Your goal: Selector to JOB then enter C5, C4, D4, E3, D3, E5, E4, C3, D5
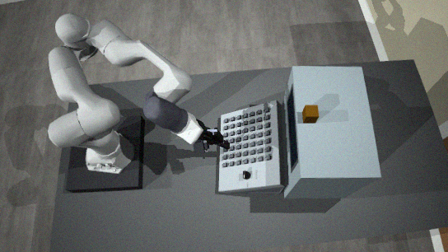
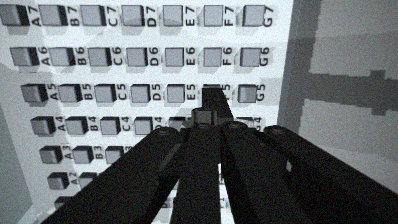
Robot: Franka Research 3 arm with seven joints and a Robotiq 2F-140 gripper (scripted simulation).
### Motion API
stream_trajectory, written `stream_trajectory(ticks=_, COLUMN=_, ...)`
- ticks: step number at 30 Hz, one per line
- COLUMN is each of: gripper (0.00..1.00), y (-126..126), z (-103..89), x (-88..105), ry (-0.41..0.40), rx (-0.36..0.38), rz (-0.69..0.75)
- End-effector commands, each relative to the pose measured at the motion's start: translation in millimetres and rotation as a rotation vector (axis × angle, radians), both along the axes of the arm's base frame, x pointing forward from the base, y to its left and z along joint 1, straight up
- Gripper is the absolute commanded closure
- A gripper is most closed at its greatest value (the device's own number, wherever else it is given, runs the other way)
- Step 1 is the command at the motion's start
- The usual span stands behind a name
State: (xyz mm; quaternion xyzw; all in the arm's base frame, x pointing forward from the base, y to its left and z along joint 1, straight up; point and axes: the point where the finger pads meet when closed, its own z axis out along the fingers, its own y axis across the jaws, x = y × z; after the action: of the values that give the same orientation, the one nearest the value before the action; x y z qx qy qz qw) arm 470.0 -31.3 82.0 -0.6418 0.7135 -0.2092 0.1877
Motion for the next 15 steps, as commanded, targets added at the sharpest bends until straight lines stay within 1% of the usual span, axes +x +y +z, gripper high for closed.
stream_trajectory(ticks=1, gripper=0.90, y=0, z=0.5, x=-2.0, ry=0.005, rx=0.005, rz=-0.006)
stream_trajectory(ticks=5, gripper=0.90, y=0, z=0.7, x=-1.9, ry=0.005, rx=0.005, rz=-0.006)
stream_trajectory(ticks=7, gripper=0.90, y=2, z=2.8, x=1.6, ry=0.005, rx=0.005, rz=-0.006)
stream_trajectory(ticks=9, gripper=0.90, y=6, z=8.6, x=11.2, ry=0.005, rx=0.005, rz=-0.006)
stream_trajectory(ticks=12, gripper=0.90, y=16, z=21.5, x=32.9, ry=0.005, rx=0.005, rz=-0.006)
stream_trajectory(ticks=14, gripper=0.90, y=16, z=21.5, x=32.9, ry=0.005, rx=0.005, rz=-0.006)
stream_trajectory(ticks=15, gripper=0.90, y=19, z=25.9, x=40.1, ry=0.005, rx=0.005, rz=-0.006)
